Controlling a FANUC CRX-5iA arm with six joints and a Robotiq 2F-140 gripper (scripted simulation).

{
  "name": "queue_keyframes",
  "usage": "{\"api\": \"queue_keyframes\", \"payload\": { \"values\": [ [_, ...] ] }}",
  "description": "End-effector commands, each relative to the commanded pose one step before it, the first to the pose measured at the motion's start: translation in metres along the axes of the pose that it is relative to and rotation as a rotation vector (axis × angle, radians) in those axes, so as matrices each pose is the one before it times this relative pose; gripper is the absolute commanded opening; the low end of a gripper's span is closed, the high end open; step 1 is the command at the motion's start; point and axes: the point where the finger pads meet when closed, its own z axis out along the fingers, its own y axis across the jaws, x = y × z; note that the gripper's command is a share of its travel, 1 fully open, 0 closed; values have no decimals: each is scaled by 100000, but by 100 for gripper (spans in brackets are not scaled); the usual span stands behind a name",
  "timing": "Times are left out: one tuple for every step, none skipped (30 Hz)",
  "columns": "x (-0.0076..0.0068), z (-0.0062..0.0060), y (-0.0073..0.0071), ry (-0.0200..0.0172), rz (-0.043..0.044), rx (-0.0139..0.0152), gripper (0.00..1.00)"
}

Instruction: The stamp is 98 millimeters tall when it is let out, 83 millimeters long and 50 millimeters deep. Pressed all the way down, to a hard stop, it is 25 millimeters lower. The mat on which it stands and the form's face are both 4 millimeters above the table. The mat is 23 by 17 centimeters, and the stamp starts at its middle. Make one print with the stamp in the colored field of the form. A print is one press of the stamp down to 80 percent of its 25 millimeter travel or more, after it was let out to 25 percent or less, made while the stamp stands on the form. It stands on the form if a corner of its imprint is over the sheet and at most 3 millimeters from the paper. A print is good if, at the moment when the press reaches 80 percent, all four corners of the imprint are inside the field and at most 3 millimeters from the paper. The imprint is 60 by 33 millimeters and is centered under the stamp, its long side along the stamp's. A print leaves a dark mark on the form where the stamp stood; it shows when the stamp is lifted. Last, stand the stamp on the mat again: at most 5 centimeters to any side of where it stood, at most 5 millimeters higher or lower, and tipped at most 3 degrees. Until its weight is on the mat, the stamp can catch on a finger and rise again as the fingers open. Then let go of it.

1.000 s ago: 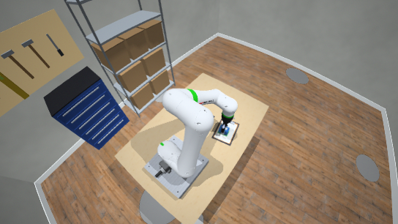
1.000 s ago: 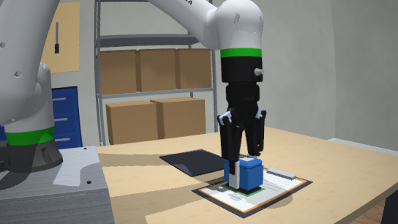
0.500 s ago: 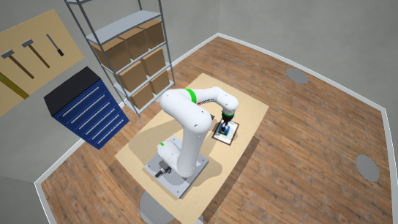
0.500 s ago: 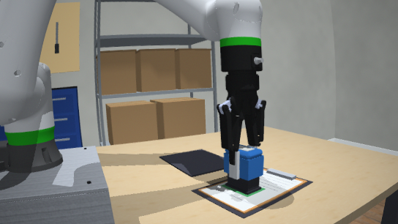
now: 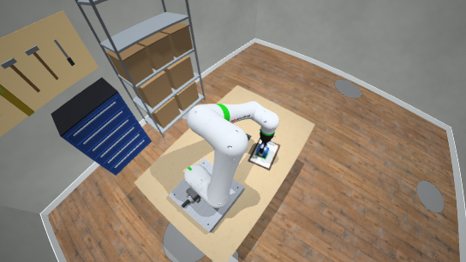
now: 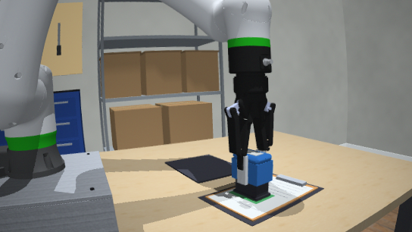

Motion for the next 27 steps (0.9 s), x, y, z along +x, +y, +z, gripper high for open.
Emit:
{"api": "queue_keyframes", "payload": {
  "values": [
    [-11,-18,17,-26,3,-35,20],
    [0,-33,0,0,0,0,20],
    [0,-188,1,0,0,0,20],
    [0,-401,0,0,0,0,20],
    [0,0,0,0,0,0,20],
    [0,0,0,0,0,0,20],
    [0,-588,0,0,0,0,20],
    [0,-694,0,0,0,0,20],
    [0,-693,1,0,0,0,20],
    [0,-585,0,0,0,0,20],
    [0,-398,0,0,0,0,20],
    [0,-187,0,0,0,0,20],
    [0,-32,0,0,0,0,20],
    [0,0,0,0,0,0,20],
    [0,0,0,0,0,0,20],
    [0,0,0,0,0,0,20],
    [0,0,0,0,0,0,20],
    [0,0,0,0,0,0,20],
    [0,0,0,0,0,0,20],
    [66,0,31,-1,24,0,20],
    [411,0,191,-5,149,1,20],
    [0,0,0,0,0,0,20],
    [0,0,0,0,0,0,20],
    [967,0,430,-10,349,2,20],
    [1617,1,660,-15,576,2,20],
    [2260,2,801,-17,793,0,20],
    [2408,3,673,-15,969,-2,20]
  ]
}}
